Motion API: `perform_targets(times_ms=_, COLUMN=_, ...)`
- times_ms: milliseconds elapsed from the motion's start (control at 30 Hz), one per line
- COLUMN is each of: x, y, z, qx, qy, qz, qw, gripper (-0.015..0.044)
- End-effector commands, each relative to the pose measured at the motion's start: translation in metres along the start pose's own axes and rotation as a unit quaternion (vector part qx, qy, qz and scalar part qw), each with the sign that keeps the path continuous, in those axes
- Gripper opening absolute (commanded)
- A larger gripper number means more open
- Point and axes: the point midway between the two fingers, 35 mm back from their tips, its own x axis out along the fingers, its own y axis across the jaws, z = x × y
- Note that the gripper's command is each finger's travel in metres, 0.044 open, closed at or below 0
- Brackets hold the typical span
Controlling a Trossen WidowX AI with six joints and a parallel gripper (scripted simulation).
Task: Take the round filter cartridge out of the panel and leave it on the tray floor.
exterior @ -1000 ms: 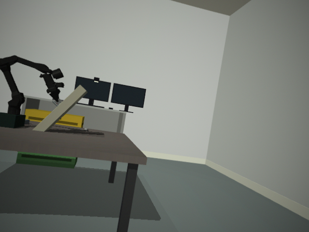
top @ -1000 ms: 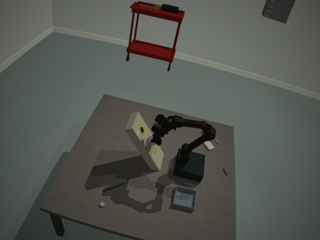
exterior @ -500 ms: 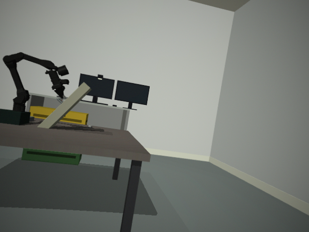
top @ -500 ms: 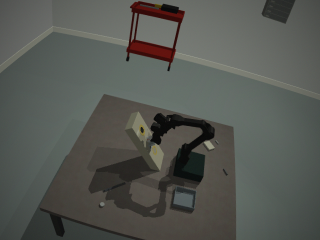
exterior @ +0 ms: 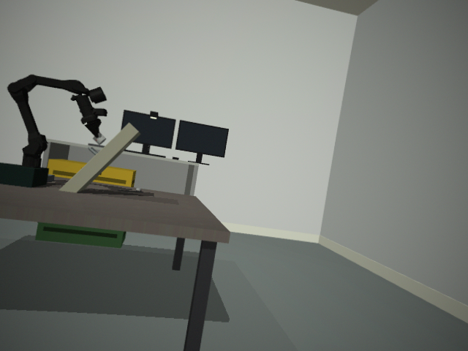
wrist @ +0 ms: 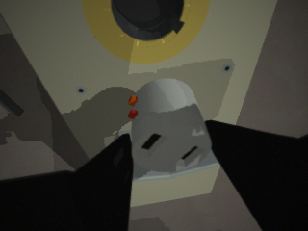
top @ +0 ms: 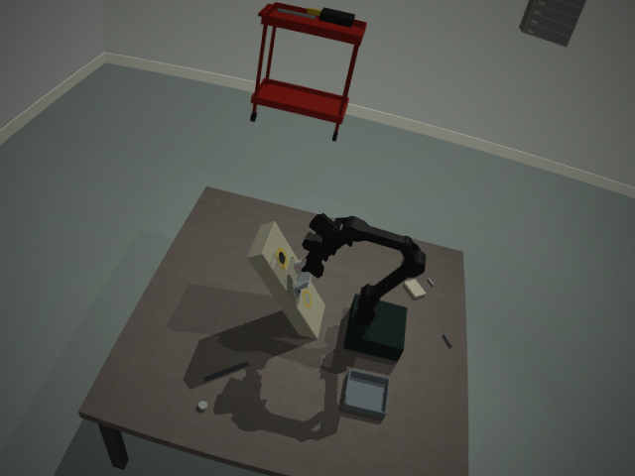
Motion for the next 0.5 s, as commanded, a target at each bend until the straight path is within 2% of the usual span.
perform_targets(times_ms=0, x=-0.022, y=0.001, z=0.003, qx=-0.002, qy=-0.007, qz=0.001, qw=1.000, gripper=0.0000)
perform_targets(times_ms=233, x=-0.054, y=0.001, z=0.001, qx=-0.002, qy=-0.006, qz=0.001, qw=1.000, gripper=0.0000)
perform_targets(times_ms=467, x=-0.050, y=0.016, z=0.003, qx=-0.001, qy=-0.002, qz=0.002, qw=1.000, gripper=0.0000)
